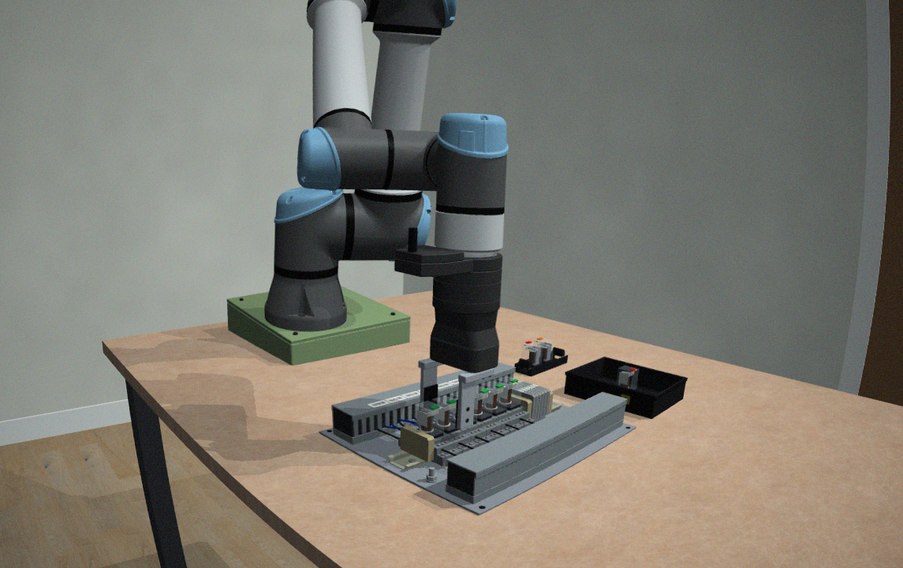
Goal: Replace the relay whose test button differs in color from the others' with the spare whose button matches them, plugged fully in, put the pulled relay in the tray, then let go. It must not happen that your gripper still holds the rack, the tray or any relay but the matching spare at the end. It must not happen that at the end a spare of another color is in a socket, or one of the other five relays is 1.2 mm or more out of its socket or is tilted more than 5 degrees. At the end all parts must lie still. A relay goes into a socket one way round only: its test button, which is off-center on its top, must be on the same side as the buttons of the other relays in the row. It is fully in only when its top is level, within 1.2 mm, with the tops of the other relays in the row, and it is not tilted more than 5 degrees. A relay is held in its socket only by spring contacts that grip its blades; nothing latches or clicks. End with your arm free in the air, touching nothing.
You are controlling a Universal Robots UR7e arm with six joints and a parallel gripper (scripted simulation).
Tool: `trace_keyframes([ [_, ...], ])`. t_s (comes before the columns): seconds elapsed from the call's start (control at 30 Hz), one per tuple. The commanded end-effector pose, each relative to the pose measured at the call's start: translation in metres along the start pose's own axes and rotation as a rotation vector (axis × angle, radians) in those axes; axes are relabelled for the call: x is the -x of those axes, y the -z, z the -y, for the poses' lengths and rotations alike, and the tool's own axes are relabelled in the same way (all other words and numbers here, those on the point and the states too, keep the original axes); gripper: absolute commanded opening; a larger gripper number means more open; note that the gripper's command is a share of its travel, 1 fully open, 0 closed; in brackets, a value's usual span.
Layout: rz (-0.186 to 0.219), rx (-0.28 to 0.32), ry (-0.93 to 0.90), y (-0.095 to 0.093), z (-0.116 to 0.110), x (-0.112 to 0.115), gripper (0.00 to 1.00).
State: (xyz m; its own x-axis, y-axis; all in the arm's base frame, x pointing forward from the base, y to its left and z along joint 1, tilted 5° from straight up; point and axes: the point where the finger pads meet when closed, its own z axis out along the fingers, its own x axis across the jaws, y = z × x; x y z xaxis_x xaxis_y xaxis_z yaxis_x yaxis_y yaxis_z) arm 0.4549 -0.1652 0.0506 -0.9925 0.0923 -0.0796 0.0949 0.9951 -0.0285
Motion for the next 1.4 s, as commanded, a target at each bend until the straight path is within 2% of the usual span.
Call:
trace_keyframes([
  [0.0, 0.002, -0.001, 0.0, 0.0033, 0.0002, 0.0005, 1.0],
  [1.37, 0.002, -0.001, 0.0, 0.0111, 0.0002, 0.0005, 1.0],
])
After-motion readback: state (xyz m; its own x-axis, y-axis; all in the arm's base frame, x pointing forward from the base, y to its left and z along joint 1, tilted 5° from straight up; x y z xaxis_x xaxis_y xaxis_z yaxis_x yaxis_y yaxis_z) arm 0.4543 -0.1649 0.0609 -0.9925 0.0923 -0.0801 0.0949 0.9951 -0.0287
